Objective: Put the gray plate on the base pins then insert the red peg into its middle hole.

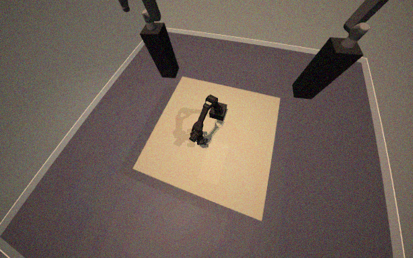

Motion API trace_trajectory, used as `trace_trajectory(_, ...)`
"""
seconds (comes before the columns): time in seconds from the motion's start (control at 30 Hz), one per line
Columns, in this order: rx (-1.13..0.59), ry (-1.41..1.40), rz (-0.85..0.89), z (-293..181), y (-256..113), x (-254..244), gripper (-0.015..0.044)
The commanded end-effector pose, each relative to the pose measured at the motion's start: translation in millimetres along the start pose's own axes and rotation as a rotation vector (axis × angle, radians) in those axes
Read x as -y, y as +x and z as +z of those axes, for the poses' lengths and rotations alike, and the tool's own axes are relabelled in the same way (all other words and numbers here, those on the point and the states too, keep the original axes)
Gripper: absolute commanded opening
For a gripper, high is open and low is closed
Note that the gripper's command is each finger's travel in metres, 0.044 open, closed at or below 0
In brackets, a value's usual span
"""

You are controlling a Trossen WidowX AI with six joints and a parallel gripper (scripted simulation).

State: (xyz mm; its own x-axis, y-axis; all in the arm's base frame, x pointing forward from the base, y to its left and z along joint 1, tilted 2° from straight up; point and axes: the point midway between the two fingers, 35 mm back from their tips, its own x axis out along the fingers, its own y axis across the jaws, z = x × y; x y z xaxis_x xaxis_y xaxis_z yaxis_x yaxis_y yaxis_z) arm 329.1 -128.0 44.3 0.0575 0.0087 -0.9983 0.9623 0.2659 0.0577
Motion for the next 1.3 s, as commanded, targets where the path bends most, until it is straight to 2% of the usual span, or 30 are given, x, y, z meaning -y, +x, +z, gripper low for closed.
trace_trajectory(0.0, -0.005, -0.002, -0.002, -0.9, 3.1, 0.4, 0.0000)
trace_trajectory(1.27, -0.001, -0.004, -0.001, -2.2, 3.8, 0.8, 0.0000)
